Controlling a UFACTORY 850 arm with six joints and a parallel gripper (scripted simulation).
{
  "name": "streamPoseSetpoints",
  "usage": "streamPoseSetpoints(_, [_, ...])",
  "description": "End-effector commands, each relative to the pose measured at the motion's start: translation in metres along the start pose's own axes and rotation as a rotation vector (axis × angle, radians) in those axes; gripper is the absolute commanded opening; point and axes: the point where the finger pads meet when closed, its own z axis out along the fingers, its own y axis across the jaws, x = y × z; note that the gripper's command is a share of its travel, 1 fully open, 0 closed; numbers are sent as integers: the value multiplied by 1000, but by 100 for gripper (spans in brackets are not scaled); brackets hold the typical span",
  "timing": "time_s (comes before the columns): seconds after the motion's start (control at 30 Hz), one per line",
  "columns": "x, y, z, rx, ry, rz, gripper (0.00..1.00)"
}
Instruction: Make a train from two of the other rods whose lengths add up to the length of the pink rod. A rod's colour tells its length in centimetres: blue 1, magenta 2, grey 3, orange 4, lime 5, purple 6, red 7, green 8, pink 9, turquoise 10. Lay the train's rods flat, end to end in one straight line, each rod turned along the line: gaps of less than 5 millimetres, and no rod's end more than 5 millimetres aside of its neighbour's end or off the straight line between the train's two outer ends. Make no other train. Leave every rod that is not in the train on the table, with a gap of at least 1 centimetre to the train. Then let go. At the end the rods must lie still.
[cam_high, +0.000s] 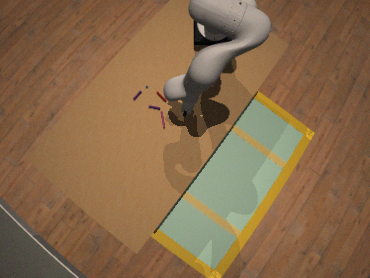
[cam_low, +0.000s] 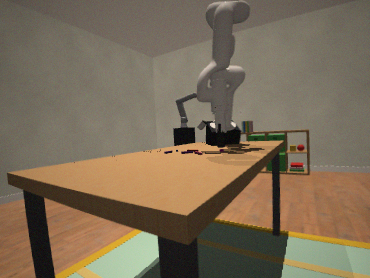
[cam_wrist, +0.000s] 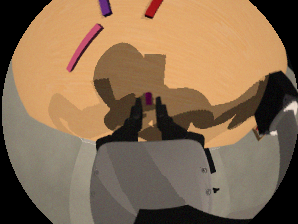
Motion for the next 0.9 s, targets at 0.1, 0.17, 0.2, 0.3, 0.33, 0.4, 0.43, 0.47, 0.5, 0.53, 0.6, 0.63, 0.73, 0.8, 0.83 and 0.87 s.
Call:
streamPoseSetpoints(0.1, [0, -1, -47, -1, -3, 0, 24])
streamPoseSetpoints(0.17, [0, -1, -55, -1, -3, 0, 24])
streamPoseSetpoints(0.2, [0, -1, -58, -1, -3, 0, 24])
streamPoseSetpoints(0.3, [0, -1, -61, -1, -3, 0, 24])
streamPoseSetpoints(0.33, [0, -1, -64, -1, -3, 0, 24])
streamPoseSetpoints(0.4, [0, -1, -68, -1, -3, 0, 24])
streamPoseSetpoints(0.43, [0, -1, -69, -1, -3, 0, 24])
streamPoseSetpoints(0.47, [0, -1, -70, -1, -3, 0, 24])
streamPoseSetpoints(0.5, [0, -1, -71, -1, -3, 0, 24])
streamPoseSetpoints(0.53, [0, -1, -71, -1, -3, 0, 24])
streamPoseSetpoints(0.6, [0, -1, -72, -1, -3, 0, 24])
streamPoseSetpoints(0.63, [0, -1, -72, -1, -3, 0, 24])
streamPoseSetpoints(0.73, [0, -1, -72, -1, -3, 0, 100])
streamPoseSetpoints(0.8, [0, -1, -72, -1, -3, 0, 100])
streamPoseSetpoints(0.83, [0, -1, -72, -1, -3, 0, 100])
streamPoseSetpoints(0.87, [0, -1, -72, -1, -3, 0, 100])
